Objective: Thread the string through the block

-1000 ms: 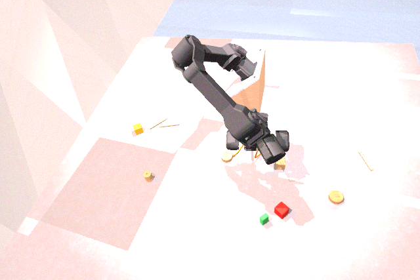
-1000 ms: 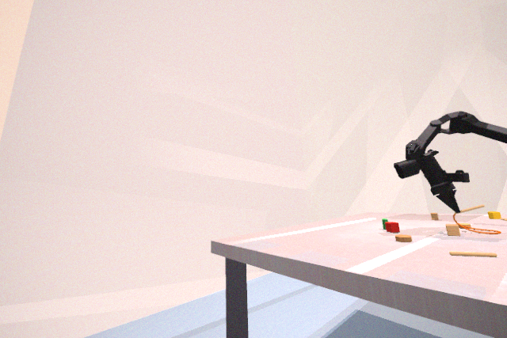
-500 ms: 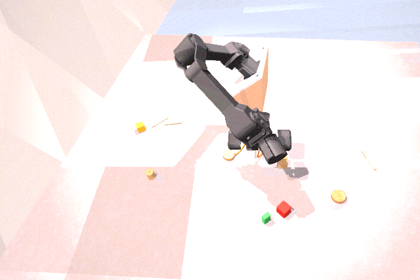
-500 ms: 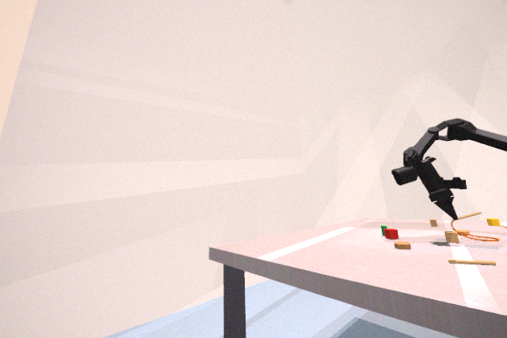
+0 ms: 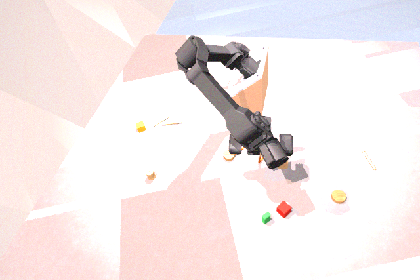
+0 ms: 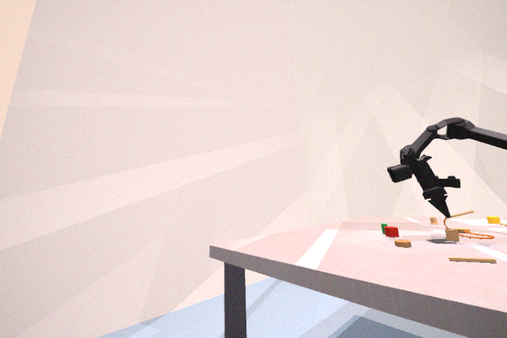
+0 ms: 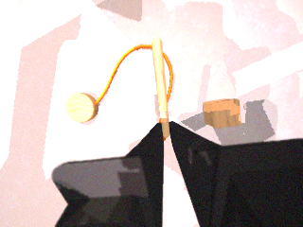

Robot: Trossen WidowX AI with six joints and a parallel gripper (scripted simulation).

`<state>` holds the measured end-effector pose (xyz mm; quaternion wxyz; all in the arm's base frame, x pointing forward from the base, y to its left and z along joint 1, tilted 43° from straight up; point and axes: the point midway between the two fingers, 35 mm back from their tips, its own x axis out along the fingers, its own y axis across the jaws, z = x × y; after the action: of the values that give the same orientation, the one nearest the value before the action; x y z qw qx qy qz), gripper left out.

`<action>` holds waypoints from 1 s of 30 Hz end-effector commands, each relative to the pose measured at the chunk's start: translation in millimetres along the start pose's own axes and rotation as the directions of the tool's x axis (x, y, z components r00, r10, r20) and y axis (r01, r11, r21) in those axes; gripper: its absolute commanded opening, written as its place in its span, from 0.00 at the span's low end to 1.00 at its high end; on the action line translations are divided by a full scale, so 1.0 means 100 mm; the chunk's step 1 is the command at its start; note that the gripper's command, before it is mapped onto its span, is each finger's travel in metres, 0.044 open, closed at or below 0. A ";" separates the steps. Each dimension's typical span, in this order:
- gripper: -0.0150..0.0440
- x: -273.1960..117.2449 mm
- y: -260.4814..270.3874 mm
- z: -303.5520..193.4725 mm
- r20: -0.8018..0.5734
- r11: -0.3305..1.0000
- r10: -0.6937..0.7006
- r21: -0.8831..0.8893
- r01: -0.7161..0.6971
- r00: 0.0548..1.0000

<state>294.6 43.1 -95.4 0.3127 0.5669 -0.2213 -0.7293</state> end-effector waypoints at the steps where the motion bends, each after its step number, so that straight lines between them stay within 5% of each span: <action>1: 0.25 -0.01 -0.01 -0.06 -0.007 1.000 0.003 -0.006 -0.003 1.000; 30: 0.25 -0.11 -0.09 -0.41 -0.062 1.000 -0.003 -0.011 0.002 0.998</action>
<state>329.6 56.8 -103.1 0.3180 0.5872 -0.2089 -0.7144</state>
